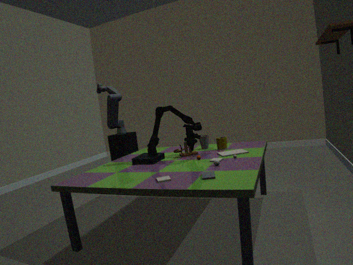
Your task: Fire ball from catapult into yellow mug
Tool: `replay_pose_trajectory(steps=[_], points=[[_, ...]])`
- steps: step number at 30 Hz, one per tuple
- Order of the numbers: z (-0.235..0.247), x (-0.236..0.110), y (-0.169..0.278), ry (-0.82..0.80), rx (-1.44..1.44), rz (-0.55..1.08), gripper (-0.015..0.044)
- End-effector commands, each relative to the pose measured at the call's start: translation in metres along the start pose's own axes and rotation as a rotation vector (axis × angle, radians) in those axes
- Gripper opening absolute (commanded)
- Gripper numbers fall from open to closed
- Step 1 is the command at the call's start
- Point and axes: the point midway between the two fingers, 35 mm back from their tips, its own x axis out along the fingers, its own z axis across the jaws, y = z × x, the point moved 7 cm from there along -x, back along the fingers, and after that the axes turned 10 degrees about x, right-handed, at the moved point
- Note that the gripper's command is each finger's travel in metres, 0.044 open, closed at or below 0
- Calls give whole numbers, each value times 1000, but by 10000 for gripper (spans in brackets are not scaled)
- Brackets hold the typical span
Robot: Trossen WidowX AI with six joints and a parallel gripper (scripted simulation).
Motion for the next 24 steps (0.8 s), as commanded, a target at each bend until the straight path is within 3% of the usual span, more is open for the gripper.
replay_pose_trajectory(steps=[1,4,6,10,17,23,24], points=[[0,-1,0,0,0,-1,315],[0,-11,-2,0,0,-1,394],[1,-41,-5,0,0,-2,440],[0,-98,-1,-1,0,-2,440],[1,-93,-4,-5,-3,-19,440],[-1,-150,2,-11,-2,-45,440],[-1,-129,-2,-6,-4,-22,414]])
